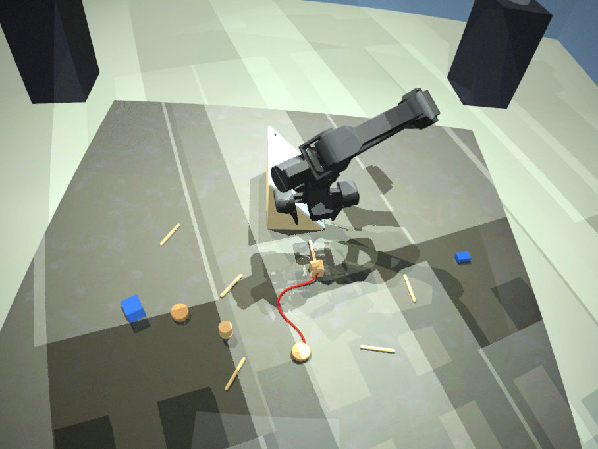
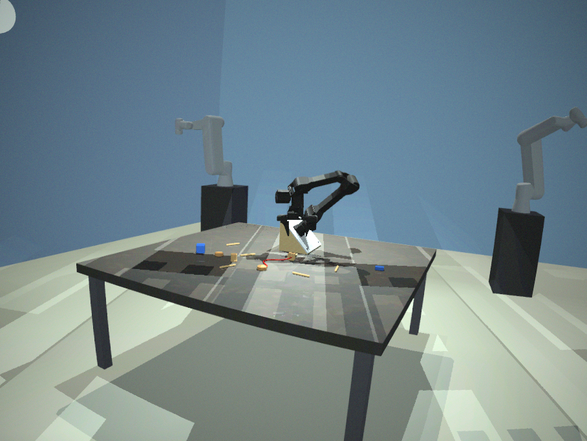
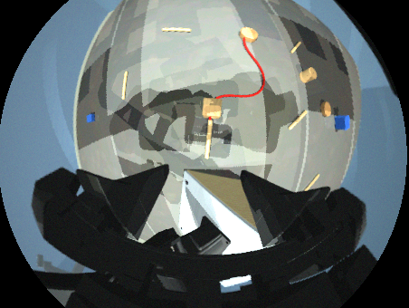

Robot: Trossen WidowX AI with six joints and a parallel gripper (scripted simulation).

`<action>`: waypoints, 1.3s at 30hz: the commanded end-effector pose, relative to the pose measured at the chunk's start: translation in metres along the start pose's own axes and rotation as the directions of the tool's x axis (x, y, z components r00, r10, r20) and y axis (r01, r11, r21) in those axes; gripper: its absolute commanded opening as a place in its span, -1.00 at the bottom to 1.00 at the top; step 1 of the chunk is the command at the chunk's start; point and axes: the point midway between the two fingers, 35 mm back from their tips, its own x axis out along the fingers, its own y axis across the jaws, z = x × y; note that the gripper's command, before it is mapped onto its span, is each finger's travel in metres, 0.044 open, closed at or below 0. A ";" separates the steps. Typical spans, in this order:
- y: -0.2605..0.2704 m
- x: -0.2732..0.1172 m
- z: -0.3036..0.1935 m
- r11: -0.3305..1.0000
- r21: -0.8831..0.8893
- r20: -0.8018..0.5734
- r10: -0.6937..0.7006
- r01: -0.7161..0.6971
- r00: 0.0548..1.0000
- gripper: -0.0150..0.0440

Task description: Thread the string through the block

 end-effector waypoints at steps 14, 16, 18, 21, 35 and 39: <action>-0.001 -0.008 0.002 1.000 -0.004 0.006 -0.006 0.006 1.000 1.00; -0.001 -0.008 0.002 1.000 -0.004 0.006 -0.006 0.006 1.000 1.00; -0.001 -0.008 0.002 1.000 -0.004 0.006 -0.006 0.006 1.000 1.00; -0.001 -0.008 0.002 1.000 -0.004 0.006 -0.006 0.006 1.000 1.00; -0.001 -0.008 0.002 1.000 -0.004 0.006 -0.006 0.006 1.000 1.00; -0.001 -0.008 0.002 1.000 -0.004 0.006 -0.006 0.006 1.000 1.00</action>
